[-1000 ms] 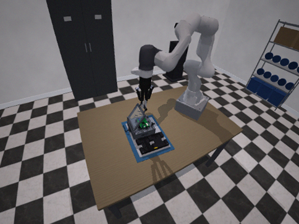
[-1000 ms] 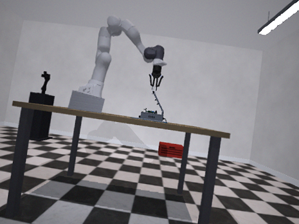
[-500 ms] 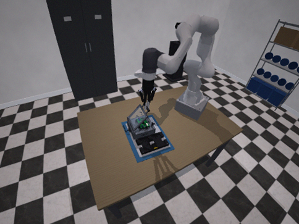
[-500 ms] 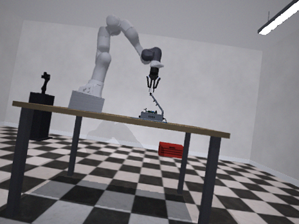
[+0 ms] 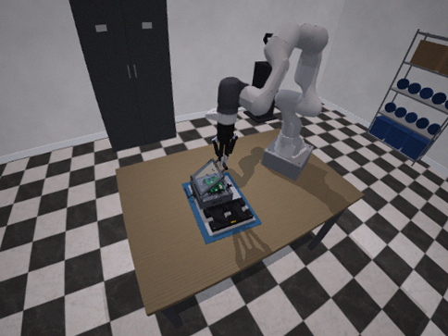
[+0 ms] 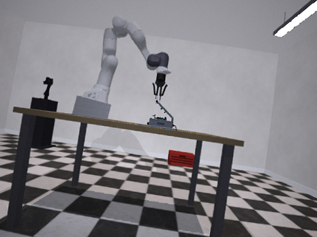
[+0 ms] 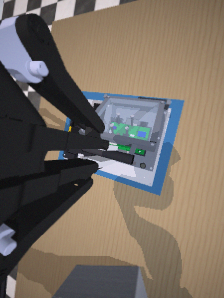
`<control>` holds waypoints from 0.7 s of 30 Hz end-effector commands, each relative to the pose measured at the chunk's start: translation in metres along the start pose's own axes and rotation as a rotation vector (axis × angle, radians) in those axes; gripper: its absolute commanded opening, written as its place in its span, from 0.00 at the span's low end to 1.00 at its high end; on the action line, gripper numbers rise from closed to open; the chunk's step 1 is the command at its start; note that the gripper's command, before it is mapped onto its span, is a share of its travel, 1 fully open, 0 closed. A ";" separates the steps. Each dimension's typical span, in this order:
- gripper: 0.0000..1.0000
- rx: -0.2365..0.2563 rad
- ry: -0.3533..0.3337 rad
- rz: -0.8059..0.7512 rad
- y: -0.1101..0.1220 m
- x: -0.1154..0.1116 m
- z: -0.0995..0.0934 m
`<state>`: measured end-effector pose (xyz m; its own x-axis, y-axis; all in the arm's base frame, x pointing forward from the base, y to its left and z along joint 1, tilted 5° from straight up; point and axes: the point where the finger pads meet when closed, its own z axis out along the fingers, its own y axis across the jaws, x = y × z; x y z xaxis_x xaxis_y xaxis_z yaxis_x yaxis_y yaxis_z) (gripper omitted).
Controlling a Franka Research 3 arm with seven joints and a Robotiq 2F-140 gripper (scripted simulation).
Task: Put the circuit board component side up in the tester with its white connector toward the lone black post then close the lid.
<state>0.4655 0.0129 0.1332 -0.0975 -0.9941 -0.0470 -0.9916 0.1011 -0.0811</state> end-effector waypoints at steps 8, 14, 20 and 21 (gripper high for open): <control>0.00 -0.004 0.004 0.003 0.014 0.000 0.020; 0.00 -0.004 0.004 0.003 0.022 0.000 0.035; 0.00 -0.004 0.004 0.003 0.028 0.000 0.049; 0.00 -0.004 0.004 0.003 0.029 0.000 0.051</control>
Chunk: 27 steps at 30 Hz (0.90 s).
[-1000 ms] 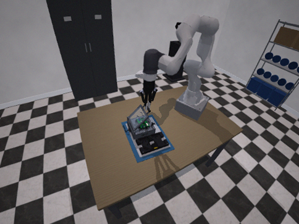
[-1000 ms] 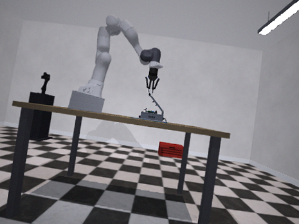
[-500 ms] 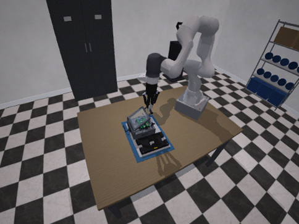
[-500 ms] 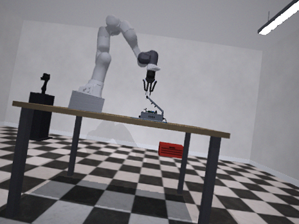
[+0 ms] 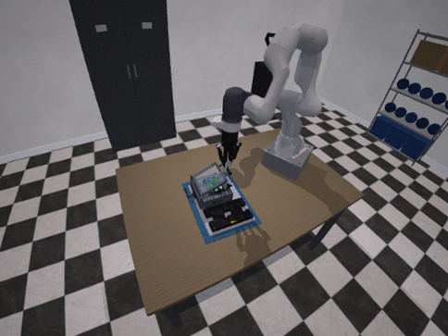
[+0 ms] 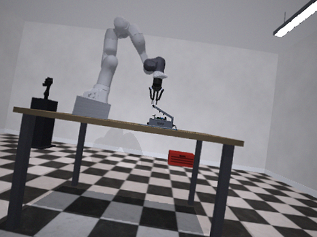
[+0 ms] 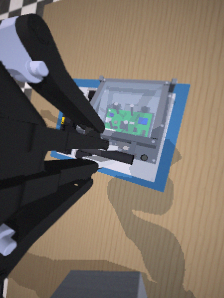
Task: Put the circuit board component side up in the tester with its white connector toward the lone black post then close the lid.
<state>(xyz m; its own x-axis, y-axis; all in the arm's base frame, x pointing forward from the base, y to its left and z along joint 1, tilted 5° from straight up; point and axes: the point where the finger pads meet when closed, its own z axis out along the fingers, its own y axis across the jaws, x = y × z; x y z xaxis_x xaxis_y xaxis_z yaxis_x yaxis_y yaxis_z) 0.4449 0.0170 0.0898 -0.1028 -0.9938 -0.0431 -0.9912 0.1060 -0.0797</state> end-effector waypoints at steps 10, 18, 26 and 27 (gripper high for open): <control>0.00 -0.003 -0.001 -0.002 0.010 0.000 0.026; 0.00 -0.003 -0.001 -0.002 0.012 0.000 0.037; 0.00 -0.003 -0.001 -0.002 0.014 0.000 0.046; 0.00 -0.003 -0.001 -0.002 0.014 0.000 0.047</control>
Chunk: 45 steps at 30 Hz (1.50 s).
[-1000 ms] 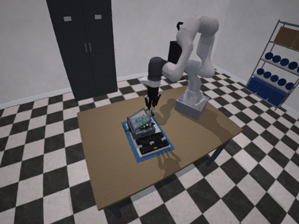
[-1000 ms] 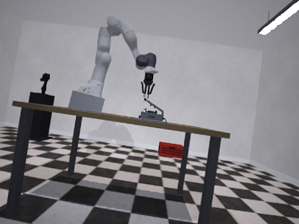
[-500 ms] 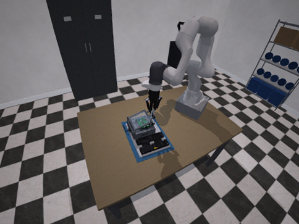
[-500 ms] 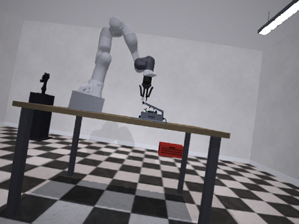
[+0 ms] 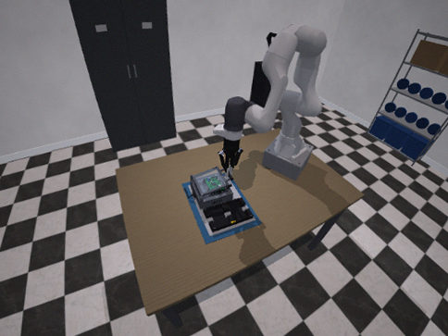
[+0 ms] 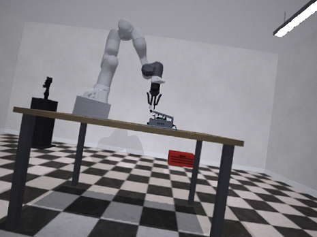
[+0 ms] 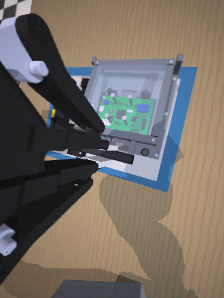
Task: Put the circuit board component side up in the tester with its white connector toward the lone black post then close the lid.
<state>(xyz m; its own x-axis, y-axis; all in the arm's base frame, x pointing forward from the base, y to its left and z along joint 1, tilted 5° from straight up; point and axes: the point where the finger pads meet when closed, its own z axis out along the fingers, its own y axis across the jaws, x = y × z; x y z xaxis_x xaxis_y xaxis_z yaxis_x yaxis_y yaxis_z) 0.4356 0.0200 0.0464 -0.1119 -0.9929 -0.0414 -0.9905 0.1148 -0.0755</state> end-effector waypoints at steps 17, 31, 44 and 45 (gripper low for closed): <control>0.00 0.001 -0.003 -0.011 0.002 0.000 0.018; 0.00 0.001 -0.003 -0.011 0.003 0.000 0.024; 0.00 0.001 -0.003 -0.011 0.003 0.000 0.028; 0.00 0.001 -0.003 -0.011 0.003 0.000 0.028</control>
